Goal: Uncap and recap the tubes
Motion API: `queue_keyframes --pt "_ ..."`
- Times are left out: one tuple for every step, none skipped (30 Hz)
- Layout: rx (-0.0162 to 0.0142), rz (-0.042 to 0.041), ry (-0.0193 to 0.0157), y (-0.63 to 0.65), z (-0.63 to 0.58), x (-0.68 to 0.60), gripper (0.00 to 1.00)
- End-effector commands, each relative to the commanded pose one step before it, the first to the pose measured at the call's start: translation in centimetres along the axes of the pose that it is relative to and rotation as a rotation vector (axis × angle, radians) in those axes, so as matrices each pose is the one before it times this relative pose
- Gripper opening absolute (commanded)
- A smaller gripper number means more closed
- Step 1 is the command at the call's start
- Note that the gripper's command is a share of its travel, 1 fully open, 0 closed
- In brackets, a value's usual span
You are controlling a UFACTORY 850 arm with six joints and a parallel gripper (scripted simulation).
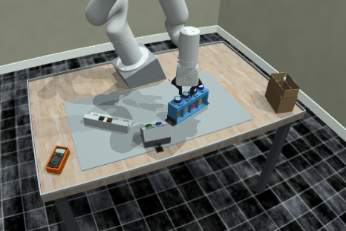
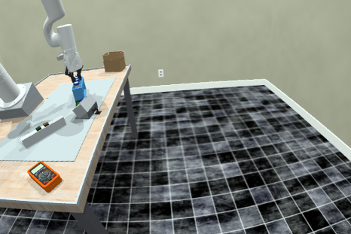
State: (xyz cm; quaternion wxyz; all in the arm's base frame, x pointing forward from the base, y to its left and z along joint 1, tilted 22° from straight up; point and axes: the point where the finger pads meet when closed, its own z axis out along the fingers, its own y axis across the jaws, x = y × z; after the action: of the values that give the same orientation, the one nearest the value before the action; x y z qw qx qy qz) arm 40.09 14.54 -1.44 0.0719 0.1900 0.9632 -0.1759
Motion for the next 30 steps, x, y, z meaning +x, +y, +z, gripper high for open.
queue_keyframes --pt "0.0121 -0.00519 0.01122 -0.048 -0.015 -0.012 0.46" --pt "0.0 0.0 0.0 0.0 -0.001 0.0 0.46" --pt "0.0 0.0 0.0 0.0 0.0 0.0 0.46" --pt "-0.00002 0.00001 -0.00003 -0.003 0.005 0.003 0.46" --pt "0.0 0.0 0.0 0.0 0.0 0.0 0.46" --pt "0.0 0.0 0.0 0.0 0.0 0.0 0.46" --pt "0.00002 0.0 0.00002 0.002 -0.004 -0.002 0.46" --pt "0.0 0.0 0.0 0.0 -0.001 0.0 0.46" --pt "0.00002 0.08333 0.00003 0.002 0.009 -0.002 0.46" --pt "0.00001 0.08333 0.00001 0.001 -0.002 -0.001 0.46" --pt "-0.00001 0.08334 -0.00001 -0.001 0.002 0.001 0.46" --pt "0.00003 -0.00001 0.00003 0.004 -0.006 -0.002 0.46" --pt "0.0 0.07462 0.00004 -0.003 0.005 0.002 0.46" --pt "-0.00004 0.00872 -0.00007 0.0 0.001 0.0 0.46" --pt "0.00007 0.08048 0.00011 0.001 -0.001 0.0 0.46" --pt "-0.00007 0.00286 -0.0001 -0.001 0.001 0.0 0.46" --pt "0.00001 0.08333 0.00001 0.001 -0.001 0.0 0.46" --pt "0.0 0.0 0.0 -0.001 0.001 0.0 0.46" --pt "0.00001 0.08333 0.00001 0.001 -0.001 0.0 0.46" --pt "-0.00001 0.0 0.0 -0.001 0.001 0.0 0.46" --pt "0.00001 0.08333 0.0 0.001 -0.001 0.0 0.46" --pt "0.0 0.0 0.0 0.0 0.0 0.0 0.46" --pt "0.0 0.0 0.0 0.0 0.0 0.0 0.46" --pt "0.0 0.08333 0.0 0.0 0.0 0.0 0.46" --pt "0.00001 0.08333 0.0 0.001 -0.001 0.0 0.46" --pt "0.0 0.0 0.0 -0.002 0.0 0.0 0.46" --pt "0.0 0.0 0.0 -0.002 0.001 0.0 0.46" --pt "0.00001 0.08333 0.0 -0.001 -0.001 0.0 0.46" --pt "-0.00001 0.0 0.0 -0.003 0.001 0.0 0.46" --pt "0.00001 0.08333 0.0 -0.001 -0.001 0.001 0.46"
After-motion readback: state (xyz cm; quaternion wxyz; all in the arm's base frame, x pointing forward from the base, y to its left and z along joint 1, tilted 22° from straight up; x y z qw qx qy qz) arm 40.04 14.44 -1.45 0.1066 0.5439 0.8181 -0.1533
